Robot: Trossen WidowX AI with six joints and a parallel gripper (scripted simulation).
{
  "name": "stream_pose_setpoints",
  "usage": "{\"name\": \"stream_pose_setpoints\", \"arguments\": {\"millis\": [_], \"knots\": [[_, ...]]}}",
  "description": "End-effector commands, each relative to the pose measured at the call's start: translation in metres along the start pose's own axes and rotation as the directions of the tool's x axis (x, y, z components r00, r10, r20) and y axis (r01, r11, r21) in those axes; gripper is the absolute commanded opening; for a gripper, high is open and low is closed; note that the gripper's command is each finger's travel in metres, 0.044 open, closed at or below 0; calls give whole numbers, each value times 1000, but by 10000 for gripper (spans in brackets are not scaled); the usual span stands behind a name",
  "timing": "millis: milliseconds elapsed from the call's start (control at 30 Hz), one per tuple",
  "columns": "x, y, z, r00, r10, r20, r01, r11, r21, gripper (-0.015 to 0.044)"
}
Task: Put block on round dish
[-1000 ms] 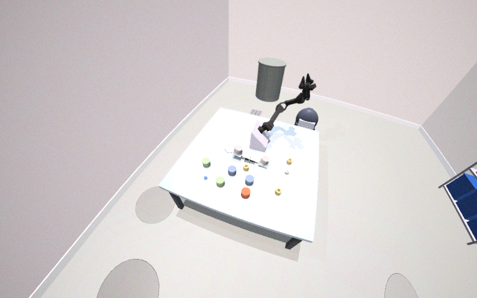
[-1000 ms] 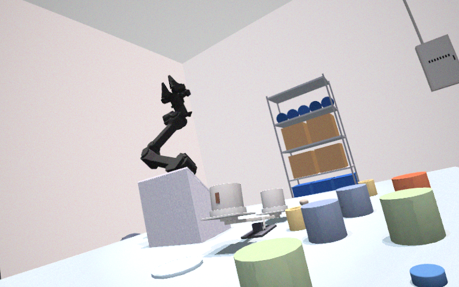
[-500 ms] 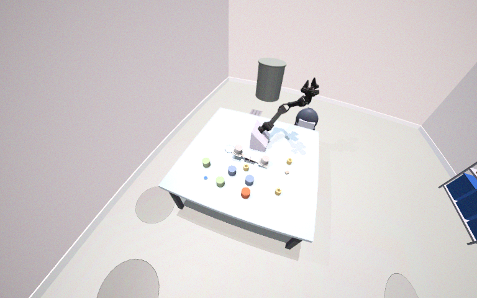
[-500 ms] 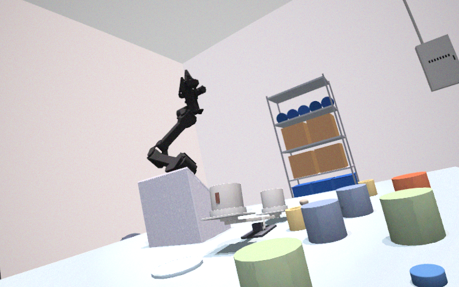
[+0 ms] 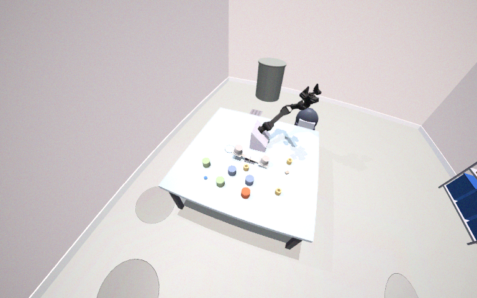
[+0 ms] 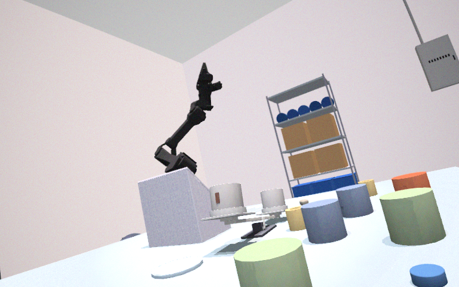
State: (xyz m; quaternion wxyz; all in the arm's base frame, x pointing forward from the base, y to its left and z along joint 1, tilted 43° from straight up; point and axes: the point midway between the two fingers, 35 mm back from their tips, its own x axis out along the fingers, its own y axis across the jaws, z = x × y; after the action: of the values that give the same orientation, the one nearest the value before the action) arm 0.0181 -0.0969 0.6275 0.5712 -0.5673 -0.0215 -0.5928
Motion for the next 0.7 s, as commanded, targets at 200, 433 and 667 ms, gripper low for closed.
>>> {"name": "stream_pose_setpoints", "arguments": {"millis": [200, 433, 667], "knots": [[6, 67, 46, 983, 125, 137, -107, 986, -126, 440], [5, 114, 65, 953, 229, 199, -190, 962, -198, 440], [2, 156, 72, 918, 329, 222, -271, 928, -256, 440]]}}
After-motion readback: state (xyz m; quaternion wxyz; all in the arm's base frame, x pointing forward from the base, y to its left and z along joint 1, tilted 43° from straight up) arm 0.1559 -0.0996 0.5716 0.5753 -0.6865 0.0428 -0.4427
